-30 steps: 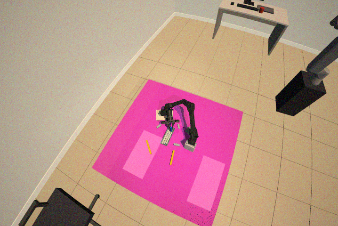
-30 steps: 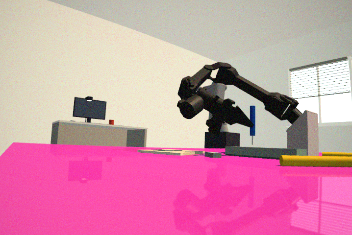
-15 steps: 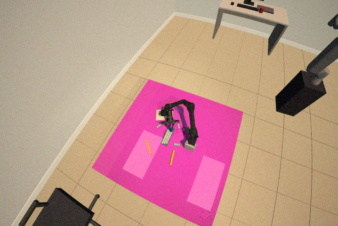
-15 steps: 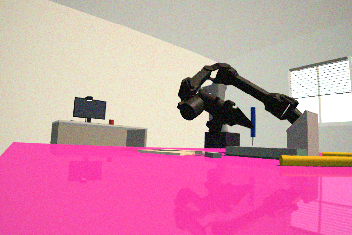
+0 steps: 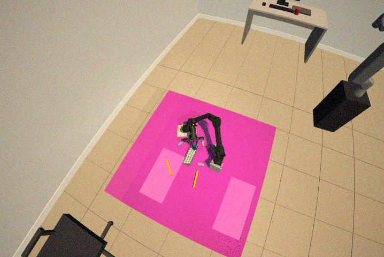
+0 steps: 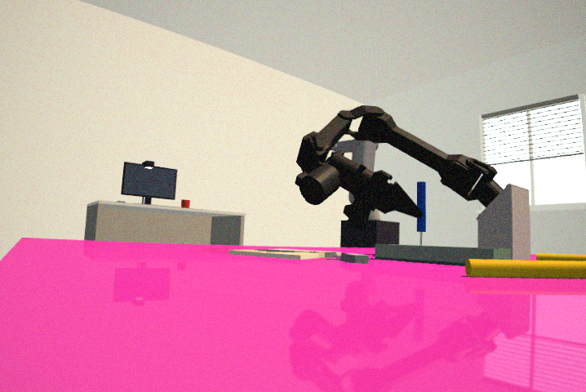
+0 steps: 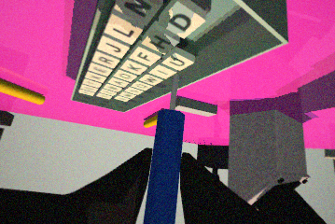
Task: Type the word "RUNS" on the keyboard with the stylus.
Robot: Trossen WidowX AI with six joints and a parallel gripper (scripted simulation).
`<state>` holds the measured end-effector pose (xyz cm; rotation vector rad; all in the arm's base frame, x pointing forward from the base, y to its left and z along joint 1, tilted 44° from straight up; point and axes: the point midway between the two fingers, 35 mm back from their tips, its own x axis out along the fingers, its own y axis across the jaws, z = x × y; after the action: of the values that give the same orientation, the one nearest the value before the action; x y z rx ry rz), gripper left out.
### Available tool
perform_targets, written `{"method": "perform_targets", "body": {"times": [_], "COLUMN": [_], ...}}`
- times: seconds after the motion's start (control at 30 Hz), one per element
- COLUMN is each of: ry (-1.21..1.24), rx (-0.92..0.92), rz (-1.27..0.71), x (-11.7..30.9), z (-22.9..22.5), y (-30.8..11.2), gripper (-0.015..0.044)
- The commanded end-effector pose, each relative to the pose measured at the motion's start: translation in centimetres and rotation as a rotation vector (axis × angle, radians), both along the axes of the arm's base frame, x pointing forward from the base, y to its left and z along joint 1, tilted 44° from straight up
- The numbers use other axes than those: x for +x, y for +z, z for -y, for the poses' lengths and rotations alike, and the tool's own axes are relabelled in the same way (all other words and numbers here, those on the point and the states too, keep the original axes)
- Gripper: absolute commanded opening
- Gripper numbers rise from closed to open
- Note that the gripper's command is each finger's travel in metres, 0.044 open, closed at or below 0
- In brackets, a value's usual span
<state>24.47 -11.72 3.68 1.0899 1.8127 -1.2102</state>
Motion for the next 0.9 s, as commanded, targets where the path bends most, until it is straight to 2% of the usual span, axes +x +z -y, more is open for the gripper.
{"method": "perform_targets", "body": {"times": [0.0, 0.87], "ry": [0.003, 0.003], "rx": [-0.001, -0.001], "rz": [-0.004, -0.004], "x": [-0.16, -0.27], "z": [0.17, 0.78], "y": [-0.25, -0.88], "gripper": [0.0081, 0.0081]}}
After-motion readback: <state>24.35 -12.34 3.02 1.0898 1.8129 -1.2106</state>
